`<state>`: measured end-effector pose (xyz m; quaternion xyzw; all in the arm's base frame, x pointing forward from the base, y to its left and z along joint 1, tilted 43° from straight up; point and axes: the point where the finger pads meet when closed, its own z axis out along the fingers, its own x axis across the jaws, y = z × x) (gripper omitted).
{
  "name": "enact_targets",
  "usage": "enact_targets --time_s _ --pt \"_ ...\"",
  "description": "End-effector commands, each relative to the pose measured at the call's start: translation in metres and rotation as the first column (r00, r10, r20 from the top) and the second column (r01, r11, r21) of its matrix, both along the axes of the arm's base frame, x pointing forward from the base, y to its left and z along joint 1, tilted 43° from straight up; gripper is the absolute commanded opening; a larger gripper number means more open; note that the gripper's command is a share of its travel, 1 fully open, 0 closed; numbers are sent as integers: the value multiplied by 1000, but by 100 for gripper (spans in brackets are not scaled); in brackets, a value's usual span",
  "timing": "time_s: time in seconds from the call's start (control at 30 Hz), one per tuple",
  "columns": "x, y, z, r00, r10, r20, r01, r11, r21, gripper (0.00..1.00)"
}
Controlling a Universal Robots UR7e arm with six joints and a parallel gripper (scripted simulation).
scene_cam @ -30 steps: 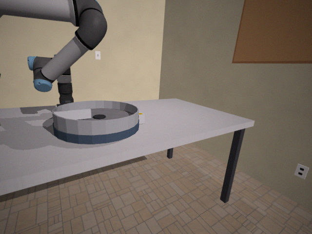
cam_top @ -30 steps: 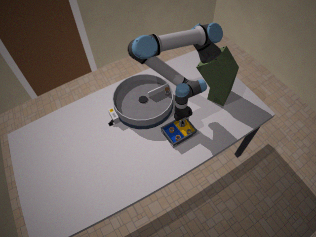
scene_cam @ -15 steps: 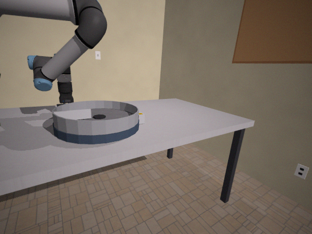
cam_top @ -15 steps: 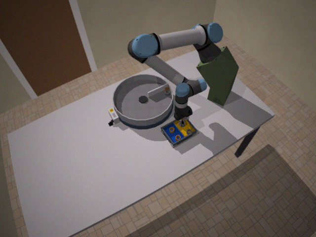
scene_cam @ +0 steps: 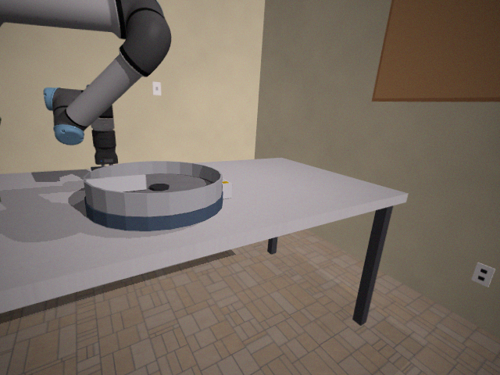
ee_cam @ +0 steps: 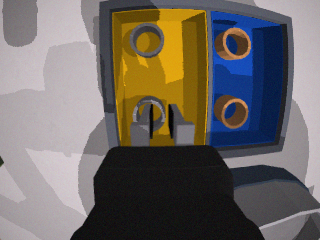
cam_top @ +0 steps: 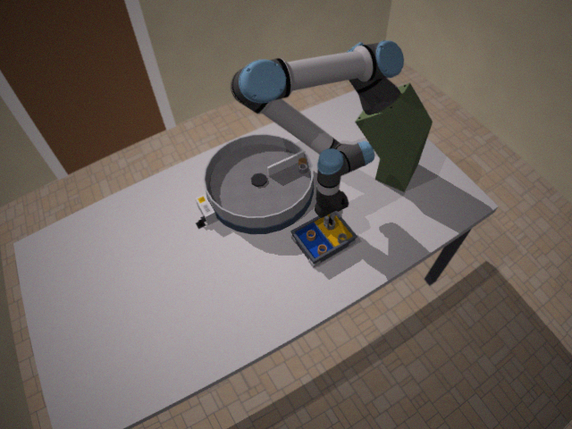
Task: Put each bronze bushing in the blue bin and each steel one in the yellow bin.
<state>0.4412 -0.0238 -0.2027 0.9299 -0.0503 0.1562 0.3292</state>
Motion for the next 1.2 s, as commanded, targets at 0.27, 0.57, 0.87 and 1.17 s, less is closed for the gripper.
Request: enact_targets --time_s 0.27,0.57,0.87,1.17 --pt "0 2 2 1000 1 1 -1 1000 0 42" --pt "-1 4 4 1000 1 1 -1 1000 0 42" --pt "-2 6 7 1000 1 1 -1 1000 0 42" --pt "-3 7 8 1000 1 1 -1 1000 0 42"
